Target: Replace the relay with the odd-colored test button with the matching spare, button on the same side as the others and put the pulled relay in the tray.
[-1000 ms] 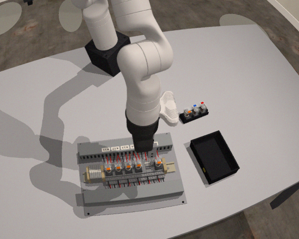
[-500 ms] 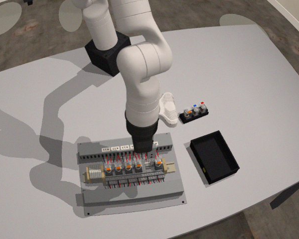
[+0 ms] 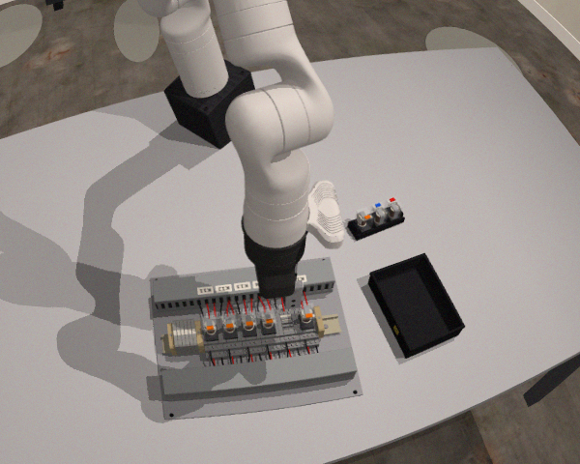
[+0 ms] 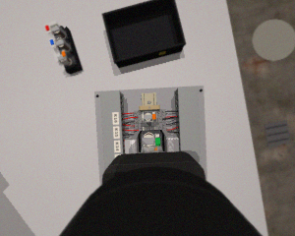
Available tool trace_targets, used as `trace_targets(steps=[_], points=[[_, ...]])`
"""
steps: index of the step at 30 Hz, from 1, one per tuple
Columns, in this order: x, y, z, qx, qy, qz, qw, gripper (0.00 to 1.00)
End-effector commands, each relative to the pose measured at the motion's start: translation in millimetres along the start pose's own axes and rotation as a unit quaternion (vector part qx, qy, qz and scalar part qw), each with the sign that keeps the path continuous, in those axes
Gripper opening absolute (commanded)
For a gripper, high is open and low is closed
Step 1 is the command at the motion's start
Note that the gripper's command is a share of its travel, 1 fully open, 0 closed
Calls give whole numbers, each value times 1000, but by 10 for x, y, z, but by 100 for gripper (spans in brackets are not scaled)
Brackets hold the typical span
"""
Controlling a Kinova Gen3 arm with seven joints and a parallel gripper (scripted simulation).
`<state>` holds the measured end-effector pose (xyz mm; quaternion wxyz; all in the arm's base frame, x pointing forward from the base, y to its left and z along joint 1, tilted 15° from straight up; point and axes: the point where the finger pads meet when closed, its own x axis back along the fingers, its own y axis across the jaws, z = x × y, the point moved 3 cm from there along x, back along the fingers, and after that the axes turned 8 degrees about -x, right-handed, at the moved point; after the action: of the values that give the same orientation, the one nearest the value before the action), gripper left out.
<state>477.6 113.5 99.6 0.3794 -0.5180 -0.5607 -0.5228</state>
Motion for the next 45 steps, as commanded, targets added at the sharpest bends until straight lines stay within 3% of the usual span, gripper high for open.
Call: trace_targets(steps=[1,17,32,35,45], points=[[7,5,3,0,1,-1,1000,0],[-10,2,-2,0,0,0,1000,0],[-116,-89,582,0,0,0,1000,0],[-97,-70,571,-6,2,-1,1000,0],[-172,-134,951,-2,1,-1,1000,0]])
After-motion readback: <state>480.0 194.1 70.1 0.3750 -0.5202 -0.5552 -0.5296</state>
